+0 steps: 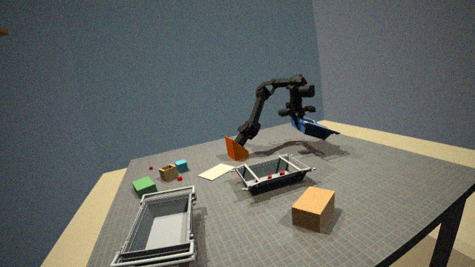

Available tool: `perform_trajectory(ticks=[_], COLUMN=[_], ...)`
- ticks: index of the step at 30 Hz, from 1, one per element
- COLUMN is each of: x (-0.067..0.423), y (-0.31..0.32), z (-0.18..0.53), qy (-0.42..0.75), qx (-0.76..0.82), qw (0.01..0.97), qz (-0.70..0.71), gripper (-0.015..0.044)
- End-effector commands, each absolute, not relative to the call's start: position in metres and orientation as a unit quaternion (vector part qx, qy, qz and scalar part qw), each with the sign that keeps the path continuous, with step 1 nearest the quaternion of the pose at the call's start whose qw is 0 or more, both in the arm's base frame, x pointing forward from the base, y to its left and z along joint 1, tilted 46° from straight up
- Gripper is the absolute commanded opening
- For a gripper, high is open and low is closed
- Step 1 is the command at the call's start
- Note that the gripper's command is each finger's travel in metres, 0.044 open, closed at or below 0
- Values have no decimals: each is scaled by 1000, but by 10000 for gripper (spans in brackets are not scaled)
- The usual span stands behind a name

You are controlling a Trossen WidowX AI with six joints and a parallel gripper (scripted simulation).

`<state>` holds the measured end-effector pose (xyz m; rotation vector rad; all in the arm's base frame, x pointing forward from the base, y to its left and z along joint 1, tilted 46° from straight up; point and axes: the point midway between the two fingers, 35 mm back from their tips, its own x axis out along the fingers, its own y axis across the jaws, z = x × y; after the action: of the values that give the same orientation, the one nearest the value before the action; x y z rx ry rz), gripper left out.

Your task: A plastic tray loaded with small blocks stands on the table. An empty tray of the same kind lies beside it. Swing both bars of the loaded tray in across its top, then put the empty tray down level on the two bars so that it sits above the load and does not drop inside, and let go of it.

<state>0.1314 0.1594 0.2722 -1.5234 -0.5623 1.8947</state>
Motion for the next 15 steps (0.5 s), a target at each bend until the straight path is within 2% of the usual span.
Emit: perform_trajectory(ticks=[1,15], x=[140,192], y=[159,143], z=[273,257], qy=[-206,-127], qx=[-577,-560], qw=[328,373], qz=[719,729], gripper=[0,0])
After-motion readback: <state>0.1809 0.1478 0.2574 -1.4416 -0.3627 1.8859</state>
